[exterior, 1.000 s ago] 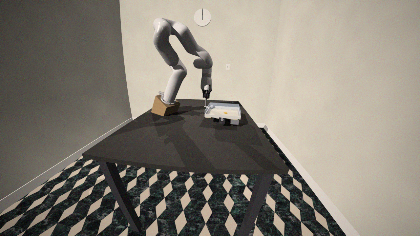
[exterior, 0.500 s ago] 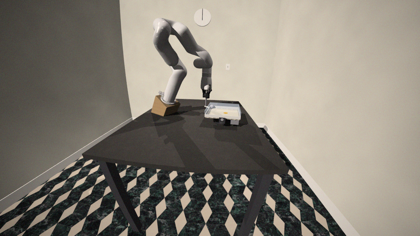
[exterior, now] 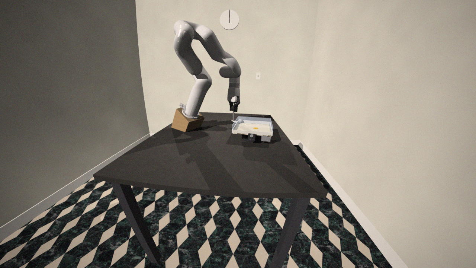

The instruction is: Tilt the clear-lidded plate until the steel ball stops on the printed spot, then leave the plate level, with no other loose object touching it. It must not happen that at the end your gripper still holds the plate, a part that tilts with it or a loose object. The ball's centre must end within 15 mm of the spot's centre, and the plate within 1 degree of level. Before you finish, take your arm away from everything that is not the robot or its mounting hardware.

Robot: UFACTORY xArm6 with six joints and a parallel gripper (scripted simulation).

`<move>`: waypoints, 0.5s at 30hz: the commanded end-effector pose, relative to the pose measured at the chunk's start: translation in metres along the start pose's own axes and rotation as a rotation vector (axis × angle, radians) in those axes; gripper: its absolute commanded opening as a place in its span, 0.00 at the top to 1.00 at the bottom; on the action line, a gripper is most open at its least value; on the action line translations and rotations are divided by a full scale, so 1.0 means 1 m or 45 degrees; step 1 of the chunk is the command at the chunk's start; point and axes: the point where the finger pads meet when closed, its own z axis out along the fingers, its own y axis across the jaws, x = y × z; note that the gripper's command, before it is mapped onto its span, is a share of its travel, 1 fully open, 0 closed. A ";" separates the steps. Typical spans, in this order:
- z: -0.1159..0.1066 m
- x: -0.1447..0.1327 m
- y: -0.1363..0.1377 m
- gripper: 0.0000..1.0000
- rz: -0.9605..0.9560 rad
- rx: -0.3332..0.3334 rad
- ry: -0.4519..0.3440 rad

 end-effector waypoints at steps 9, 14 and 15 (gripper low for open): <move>-0.002 0.003 0.001 1.00 0.002 0.000 0.009; -0.002 0.003 0.001 1.00 0.002 0.000 0.009; -0.002 0.003 0.001 1.00 0.002 0.000 0.009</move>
